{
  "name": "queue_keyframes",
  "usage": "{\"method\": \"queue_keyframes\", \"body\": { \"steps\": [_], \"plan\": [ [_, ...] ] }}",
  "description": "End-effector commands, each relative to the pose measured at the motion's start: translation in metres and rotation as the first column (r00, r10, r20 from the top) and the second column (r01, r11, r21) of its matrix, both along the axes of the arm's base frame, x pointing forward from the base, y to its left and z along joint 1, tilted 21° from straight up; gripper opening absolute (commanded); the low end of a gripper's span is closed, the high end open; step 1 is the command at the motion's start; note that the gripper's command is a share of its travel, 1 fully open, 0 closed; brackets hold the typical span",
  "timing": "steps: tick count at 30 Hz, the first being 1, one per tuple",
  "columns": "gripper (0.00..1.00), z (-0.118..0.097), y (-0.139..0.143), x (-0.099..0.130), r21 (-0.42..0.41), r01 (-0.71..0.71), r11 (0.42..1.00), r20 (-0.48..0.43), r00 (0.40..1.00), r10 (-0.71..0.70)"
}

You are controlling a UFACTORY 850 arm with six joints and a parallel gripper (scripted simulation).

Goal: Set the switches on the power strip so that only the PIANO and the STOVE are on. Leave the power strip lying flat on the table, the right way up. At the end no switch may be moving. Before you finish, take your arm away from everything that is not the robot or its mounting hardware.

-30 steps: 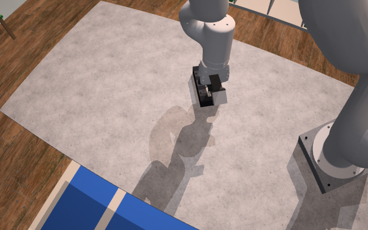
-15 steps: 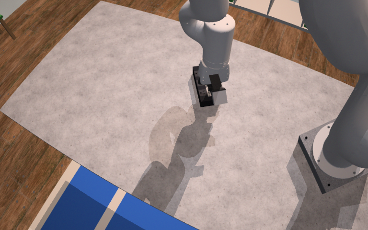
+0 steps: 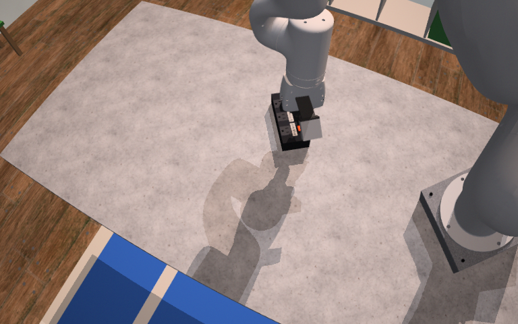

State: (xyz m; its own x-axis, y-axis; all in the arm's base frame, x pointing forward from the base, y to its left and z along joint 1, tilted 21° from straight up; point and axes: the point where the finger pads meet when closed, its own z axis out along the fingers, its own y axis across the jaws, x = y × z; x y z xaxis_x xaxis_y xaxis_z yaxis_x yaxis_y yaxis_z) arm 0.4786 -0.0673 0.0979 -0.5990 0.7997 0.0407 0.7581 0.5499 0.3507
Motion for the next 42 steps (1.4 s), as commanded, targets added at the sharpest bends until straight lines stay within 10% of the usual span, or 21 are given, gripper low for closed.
{"method": "queue_keyframes", "body": {
  "steps": [1, 23, 32, 42],
  "plan": [
    [0.0, 0.005, -0.001, -0.001, 0.0, 0.0, 1.0, 0.0, 1.0, 0.0],
    [0.0, 0.007, -0.003, 0.0, 0.0, 0.0, 1.0, 0.0, 1.0, 0.0],
    [0.0, 0.009, -0.087, 0.036, 0.0, -0.002, 1.0, 0.0, 1.0, 0.002],
    [0.0, 0.009, -0.088, 0.037, 0.0, -0.002, 1.0, 0.0, 1.0, 0.002]
  ]
}}
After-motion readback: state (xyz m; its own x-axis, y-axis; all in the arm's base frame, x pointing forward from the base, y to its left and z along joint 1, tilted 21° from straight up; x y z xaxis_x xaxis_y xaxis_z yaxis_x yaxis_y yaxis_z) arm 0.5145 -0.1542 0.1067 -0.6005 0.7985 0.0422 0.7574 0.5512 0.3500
